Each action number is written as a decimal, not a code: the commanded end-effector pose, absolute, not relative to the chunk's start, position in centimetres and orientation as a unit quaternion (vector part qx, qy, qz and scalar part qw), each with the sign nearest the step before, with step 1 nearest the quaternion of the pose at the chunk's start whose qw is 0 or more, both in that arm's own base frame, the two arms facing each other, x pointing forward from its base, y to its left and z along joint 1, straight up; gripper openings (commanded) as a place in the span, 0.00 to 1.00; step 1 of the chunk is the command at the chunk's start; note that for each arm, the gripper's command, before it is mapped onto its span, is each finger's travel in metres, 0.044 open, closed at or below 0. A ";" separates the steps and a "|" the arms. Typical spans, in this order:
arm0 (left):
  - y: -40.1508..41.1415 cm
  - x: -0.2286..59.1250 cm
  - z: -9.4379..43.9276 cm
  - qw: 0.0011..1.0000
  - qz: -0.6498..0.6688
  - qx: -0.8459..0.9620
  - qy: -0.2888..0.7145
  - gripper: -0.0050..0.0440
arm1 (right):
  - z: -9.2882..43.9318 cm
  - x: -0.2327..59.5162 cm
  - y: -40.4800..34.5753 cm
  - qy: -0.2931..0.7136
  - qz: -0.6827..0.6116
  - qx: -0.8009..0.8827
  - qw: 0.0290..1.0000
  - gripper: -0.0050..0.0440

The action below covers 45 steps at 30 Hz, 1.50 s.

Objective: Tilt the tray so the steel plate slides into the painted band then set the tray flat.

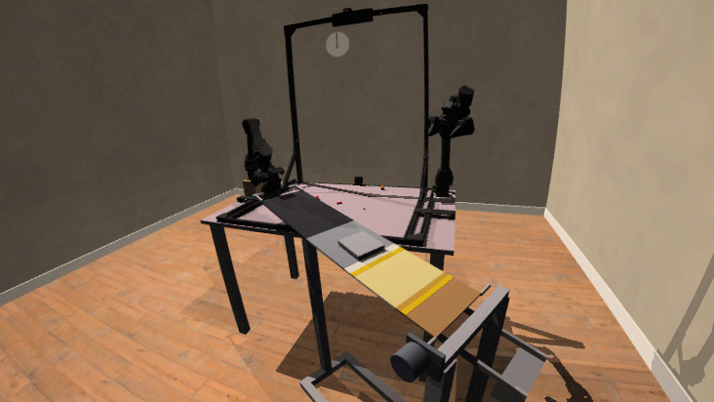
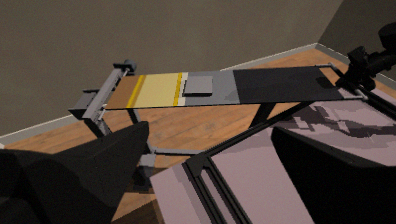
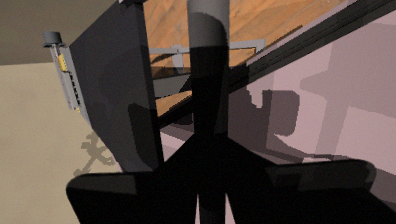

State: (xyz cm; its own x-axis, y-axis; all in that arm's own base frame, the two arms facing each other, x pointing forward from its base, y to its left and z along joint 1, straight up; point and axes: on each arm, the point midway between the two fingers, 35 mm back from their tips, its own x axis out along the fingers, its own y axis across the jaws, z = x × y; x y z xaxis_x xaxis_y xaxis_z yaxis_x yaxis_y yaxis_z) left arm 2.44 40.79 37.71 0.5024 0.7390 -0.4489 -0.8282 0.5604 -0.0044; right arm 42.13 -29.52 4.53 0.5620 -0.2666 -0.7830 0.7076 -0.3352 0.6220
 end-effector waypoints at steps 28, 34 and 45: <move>40.8 2.5 37.8 0.860 0.455 -0.107 0.203 1.00 | 7.7 42.7 -29.8 0.141 -0.423 0.693 0.566 0.10; 40.8 2.5 37.8 0.860 0.455 -0.107 0.203 1.00 | 7.7 42.7 -29.8 0.140 -0.423 0.693 0.567 0.10; 40.8 2.5 37.8 0.860 0.455 -0.107 0.203 1.00 | 7.2 42.6 -29.7 0.139 -0.422 0.693 0.568 0.10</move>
State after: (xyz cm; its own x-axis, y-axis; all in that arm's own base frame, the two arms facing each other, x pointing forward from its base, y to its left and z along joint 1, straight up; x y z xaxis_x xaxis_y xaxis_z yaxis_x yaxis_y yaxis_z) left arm 2.50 40.79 37.71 0.5034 0.7383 -0.4489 -0.8274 0.5616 -0.0043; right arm 42.29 -29.59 5.86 0.5720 -0.2701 -0.7745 0.6994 -0.3328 0.6326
